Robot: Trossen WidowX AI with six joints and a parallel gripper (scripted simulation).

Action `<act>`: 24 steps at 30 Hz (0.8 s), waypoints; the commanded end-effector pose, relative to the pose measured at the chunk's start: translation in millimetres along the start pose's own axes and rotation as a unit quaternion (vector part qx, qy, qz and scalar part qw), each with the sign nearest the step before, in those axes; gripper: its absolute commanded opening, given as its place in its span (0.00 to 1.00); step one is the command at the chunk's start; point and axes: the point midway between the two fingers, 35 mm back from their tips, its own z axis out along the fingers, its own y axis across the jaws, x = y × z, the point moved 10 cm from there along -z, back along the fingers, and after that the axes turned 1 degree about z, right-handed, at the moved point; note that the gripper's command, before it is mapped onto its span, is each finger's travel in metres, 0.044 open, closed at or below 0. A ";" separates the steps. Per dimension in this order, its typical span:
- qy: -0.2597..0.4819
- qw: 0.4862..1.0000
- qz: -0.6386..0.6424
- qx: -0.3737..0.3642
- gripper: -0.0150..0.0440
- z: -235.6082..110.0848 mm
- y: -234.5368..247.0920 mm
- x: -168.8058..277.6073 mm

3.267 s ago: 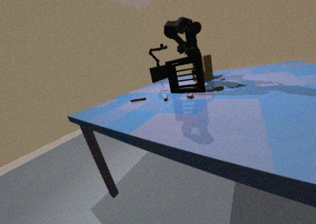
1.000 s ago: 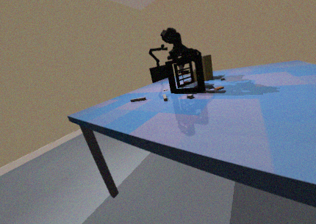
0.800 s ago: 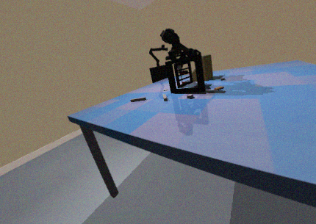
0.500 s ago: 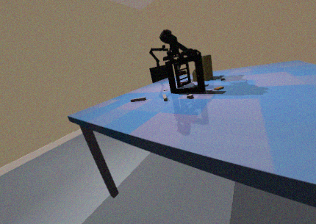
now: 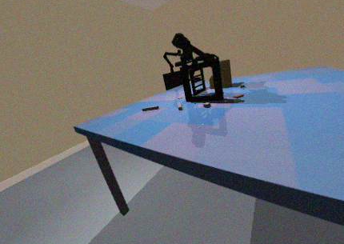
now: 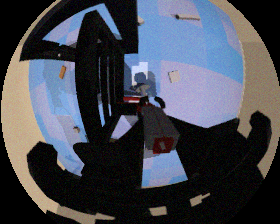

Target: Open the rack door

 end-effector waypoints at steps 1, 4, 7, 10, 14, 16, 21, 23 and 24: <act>-0.001 1.000 -0.007 0.002 0.30 -0.4 -0.5 -0.1; -0.001 1.000 -0.007 0.002 0.30 -0.4 -0.5 -0.1; -0.001 1.000 -0.007 0.002 0.43 -0.4 -0.5 -0.1; -0.001 1.000 -0.007 0.002 0.57 -0.4 -0.5 -0.1; -0.001 1.000 -0.007 0.002 0.74 -0.4 -0.5 -0.1; -0.001 1.000 -0.007 0.002 0.76 -0.6 -0.5 -0.2; -0.001 1.000 -0.007 0.001 0.76 -6.9 -0.4 -0.9; -0.001 1.000 -0.007 0.001 0.76 -9.9 -0.3 -1.2; -0.001 1.000 -0.007 0.001 0.76 -11.3 -0.3 -1.3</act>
